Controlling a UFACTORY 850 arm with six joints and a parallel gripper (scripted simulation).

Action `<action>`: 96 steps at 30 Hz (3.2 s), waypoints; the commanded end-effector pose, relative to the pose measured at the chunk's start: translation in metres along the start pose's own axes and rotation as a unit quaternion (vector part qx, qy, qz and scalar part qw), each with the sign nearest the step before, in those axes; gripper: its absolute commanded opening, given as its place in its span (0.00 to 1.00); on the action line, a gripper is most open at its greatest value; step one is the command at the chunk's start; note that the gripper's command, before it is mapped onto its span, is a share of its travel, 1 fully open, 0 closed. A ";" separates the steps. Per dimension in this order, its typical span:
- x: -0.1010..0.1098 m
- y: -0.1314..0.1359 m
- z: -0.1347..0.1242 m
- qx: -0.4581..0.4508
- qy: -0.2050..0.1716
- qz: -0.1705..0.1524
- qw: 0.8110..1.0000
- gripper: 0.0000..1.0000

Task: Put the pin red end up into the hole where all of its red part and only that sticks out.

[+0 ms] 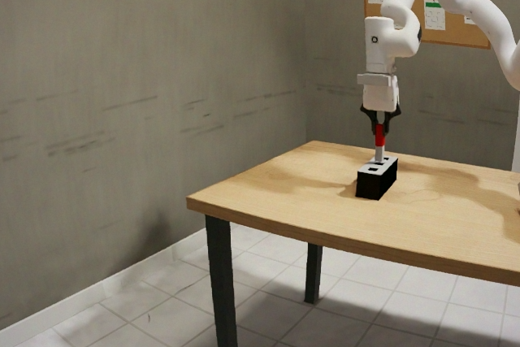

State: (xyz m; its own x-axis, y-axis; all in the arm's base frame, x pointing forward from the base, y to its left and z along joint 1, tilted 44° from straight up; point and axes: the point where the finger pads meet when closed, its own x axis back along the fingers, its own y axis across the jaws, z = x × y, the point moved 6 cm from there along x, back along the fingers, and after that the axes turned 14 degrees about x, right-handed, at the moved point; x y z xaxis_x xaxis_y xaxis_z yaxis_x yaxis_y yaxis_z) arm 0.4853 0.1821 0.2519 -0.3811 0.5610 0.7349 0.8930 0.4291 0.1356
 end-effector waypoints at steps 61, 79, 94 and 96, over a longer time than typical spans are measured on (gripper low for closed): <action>-0.007 0.000 -0.001 0.000 0.000 -0.001 1.000 0.00; -0.011 0.000 -0.001 0.000 0.000 -0.001 1.000 0.00; -0.011 0.000 -0.001 0.000 0.000 -0.001 1.000 0.00; -0.011 0.000 -0.001 0.000 0.000 -0.001 1.000 0.00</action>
State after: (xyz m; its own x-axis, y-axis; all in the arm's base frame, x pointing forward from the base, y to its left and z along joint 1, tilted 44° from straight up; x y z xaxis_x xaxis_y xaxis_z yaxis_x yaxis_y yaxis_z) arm 0.4897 0.1741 0.2440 -0.3812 0.5609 0.7349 0.8930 0.4291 0.1356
